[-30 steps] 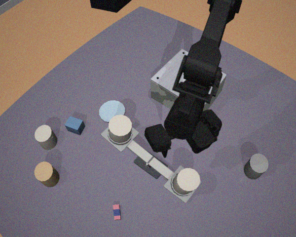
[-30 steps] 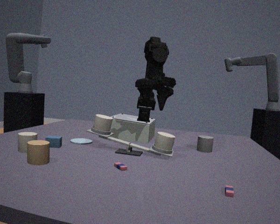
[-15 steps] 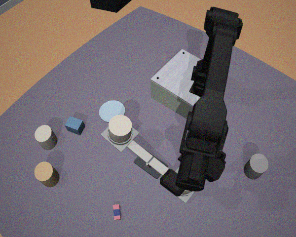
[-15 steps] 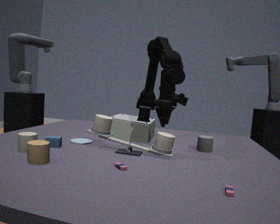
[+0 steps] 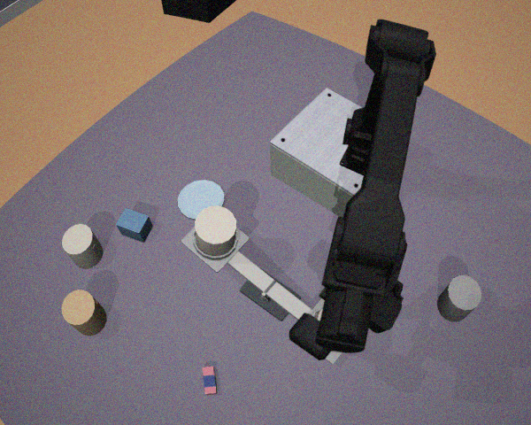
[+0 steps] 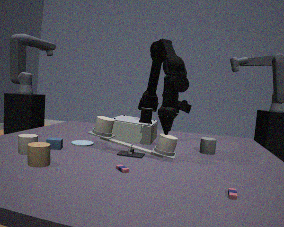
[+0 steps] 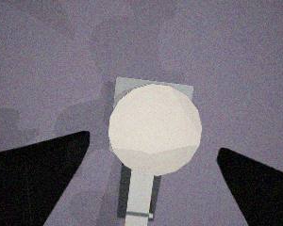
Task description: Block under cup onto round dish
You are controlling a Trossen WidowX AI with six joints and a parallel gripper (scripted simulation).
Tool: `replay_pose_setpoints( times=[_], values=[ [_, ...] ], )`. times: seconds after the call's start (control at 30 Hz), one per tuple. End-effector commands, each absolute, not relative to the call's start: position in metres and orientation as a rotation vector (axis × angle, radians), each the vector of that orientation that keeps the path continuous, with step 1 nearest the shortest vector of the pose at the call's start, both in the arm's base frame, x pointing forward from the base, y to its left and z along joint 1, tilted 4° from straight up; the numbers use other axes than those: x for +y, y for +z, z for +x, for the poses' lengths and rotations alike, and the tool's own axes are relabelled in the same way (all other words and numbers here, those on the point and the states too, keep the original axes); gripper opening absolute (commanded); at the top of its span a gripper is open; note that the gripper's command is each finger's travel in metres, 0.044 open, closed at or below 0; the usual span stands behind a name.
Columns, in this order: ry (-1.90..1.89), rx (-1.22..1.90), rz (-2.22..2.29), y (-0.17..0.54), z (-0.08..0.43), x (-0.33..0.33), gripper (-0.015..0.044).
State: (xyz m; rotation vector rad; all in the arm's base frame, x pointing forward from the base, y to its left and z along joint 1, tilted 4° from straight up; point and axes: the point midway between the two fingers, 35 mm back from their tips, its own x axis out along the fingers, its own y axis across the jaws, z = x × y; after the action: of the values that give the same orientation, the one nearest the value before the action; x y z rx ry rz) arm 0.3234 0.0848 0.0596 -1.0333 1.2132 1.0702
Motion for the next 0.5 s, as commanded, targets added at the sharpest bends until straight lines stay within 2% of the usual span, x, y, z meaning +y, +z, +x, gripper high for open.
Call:
replay_pose_setpoints(
  times=[0.0,0.47],
  values=[
    [1.07,1.21,-1.04,0.054,0.325,0.085,0.044],
    [1.07,1.21,-1.039,0.031,0.326,0.087,0.044]
  ],
)
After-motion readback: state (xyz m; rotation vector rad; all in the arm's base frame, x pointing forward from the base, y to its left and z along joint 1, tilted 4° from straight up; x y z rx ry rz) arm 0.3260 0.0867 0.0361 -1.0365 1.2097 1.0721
